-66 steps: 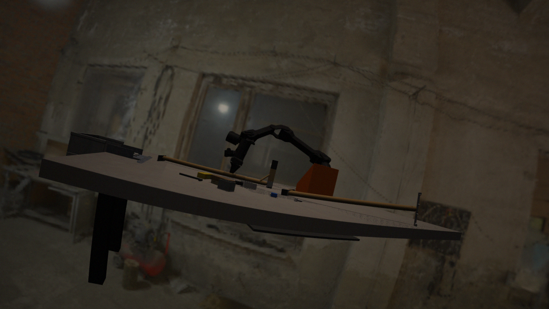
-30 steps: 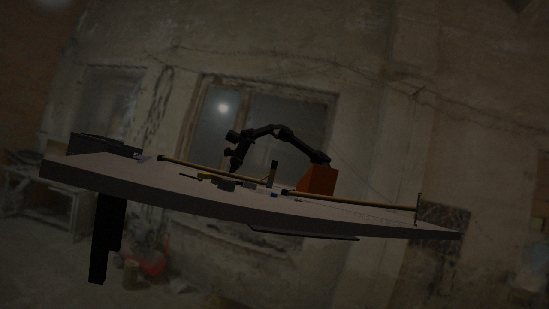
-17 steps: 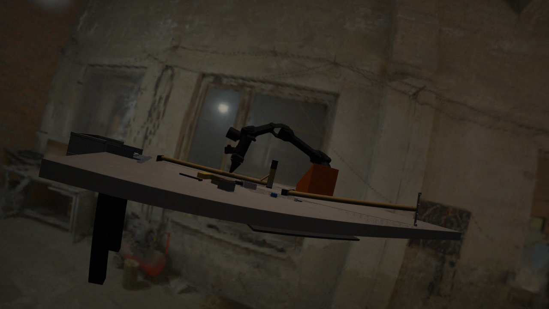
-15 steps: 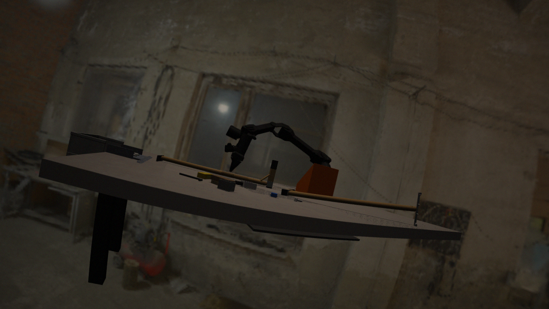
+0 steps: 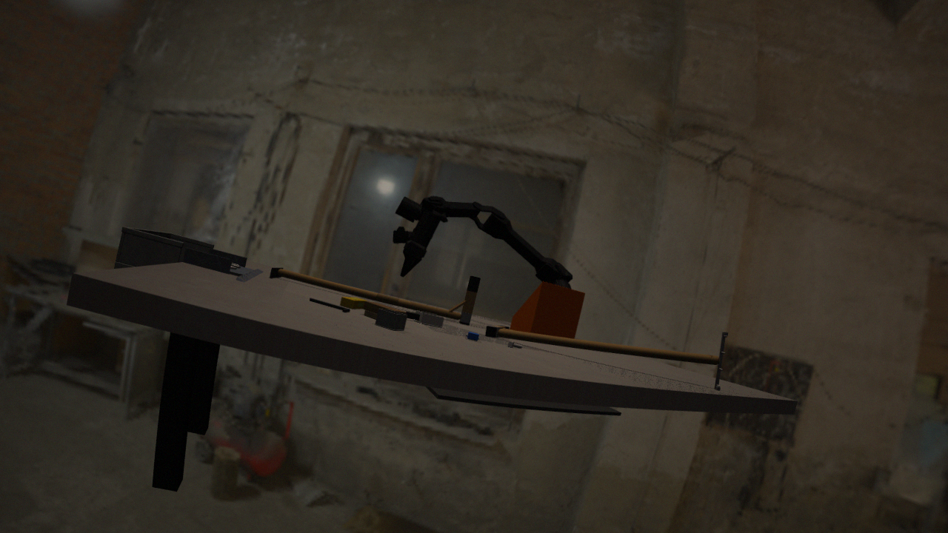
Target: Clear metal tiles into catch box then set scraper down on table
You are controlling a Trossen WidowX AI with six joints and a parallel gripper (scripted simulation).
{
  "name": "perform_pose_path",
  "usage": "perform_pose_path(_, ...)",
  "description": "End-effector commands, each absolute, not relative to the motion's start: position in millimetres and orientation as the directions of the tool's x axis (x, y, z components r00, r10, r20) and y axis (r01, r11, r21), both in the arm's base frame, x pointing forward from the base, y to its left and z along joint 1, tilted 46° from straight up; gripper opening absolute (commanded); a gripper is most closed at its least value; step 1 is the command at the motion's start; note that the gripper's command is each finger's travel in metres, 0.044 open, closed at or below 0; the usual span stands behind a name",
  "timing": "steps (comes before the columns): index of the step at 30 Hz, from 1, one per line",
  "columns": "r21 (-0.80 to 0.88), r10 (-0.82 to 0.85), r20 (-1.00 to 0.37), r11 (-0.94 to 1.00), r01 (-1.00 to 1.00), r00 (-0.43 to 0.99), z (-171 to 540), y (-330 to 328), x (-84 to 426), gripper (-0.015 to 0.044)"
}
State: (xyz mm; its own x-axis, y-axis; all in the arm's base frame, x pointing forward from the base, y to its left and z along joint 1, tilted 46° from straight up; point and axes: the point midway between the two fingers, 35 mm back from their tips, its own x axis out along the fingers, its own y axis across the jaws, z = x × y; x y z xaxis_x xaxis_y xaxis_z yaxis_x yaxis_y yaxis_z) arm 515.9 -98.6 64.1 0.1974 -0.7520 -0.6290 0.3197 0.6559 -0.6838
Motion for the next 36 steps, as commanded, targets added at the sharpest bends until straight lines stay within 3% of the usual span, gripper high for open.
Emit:
perform_pose_path(1,-0.685,-0.756,-0.625,0.651,0.327,0.195,77.3,-88.9,513.8,0.0000)
perform_pose_path(36,-0.683,-0.752,-0.628,0.656,0.321,0.201,78.5,-83.6,514.8,0.0000)
